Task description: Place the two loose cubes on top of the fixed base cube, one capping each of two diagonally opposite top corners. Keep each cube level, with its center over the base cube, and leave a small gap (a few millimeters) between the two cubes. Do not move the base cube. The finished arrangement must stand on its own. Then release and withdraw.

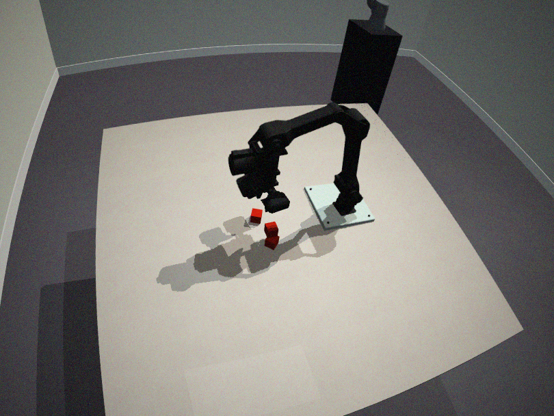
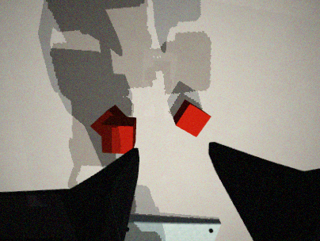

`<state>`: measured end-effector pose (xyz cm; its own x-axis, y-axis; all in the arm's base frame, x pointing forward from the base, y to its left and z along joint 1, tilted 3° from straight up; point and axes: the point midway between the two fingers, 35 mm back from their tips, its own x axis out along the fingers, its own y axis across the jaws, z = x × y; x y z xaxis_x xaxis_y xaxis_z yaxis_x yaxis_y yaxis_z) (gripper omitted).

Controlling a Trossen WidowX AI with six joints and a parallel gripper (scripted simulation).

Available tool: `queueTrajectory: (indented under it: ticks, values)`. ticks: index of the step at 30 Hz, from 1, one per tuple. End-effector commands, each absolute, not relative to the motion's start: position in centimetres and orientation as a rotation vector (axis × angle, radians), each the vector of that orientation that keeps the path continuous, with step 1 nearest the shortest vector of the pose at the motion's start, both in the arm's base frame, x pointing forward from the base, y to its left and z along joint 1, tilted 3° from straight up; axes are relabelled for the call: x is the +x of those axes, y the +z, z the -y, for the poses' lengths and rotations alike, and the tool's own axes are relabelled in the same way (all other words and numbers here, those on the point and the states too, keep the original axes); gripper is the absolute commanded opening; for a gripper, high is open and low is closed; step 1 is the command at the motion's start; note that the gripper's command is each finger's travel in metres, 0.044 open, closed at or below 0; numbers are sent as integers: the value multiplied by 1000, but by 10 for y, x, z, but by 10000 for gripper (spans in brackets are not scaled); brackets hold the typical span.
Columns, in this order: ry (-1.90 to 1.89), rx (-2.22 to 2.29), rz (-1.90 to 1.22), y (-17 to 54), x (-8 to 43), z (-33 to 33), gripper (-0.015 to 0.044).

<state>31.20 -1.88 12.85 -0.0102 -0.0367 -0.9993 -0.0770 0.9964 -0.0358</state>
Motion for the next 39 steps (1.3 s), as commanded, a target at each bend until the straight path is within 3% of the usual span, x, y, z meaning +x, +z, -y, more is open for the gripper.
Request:
queueTrajectory:
  ticks: [1, 17, 39]
  values:
    - [181, -241, -1574, 133, 313, 26, 265]
    - [780, -831, -1445, 148, 312, 51, 265]
    - [786, -837, -1443, 80, 312, 55, 265]
